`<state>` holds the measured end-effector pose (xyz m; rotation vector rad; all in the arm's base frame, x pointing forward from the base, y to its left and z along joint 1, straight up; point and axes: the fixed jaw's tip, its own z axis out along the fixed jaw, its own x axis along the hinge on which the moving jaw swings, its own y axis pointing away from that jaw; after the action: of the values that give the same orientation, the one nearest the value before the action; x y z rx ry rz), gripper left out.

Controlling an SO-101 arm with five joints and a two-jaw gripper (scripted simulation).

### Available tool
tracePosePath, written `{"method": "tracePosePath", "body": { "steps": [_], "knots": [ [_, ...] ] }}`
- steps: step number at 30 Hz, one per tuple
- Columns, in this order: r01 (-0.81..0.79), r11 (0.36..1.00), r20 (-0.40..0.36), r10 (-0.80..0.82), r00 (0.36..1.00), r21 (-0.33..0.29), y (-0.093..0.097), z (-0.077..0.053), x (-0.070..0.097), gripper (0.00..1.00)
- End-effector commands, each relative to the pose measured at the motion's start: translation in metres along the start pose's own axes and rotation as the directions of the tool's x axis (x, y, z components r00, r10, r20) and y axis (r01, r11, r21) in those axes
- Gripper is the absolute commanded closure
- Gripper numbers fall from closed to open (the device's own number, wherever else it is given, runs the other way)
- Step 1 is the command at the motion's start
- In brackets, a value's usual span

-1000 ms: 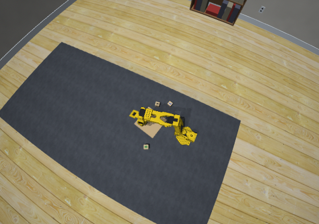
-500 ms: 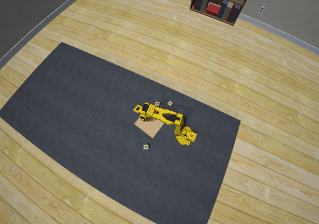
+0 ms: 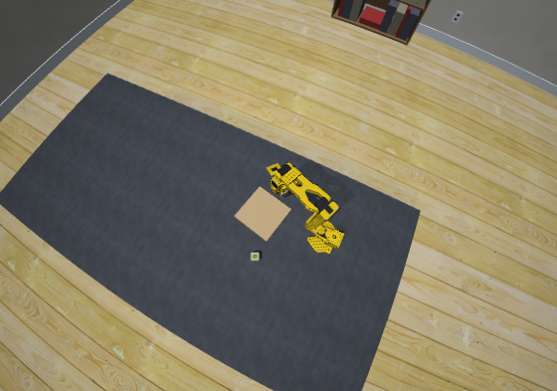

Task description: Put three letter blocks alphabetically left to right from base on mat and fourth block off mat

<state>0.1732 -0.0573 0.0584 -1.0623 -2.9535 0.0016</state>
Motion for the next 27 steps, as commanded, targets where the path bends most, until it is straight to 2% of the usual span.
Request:
{"method": "tracePosePath", "body": {
  "steps": [1, 27],
  "knots": [
    [-0.082, 0.996, 0.087, 0.084, 0.993, -0.031, -0.014, -0.0102, -0.0071, 1.0],
    [-0.101, 0.995, 0.08, 0.103, 0.991, -0.028, -0.0187, -0.0076, -0.0067, 1.0]
  ]
}}
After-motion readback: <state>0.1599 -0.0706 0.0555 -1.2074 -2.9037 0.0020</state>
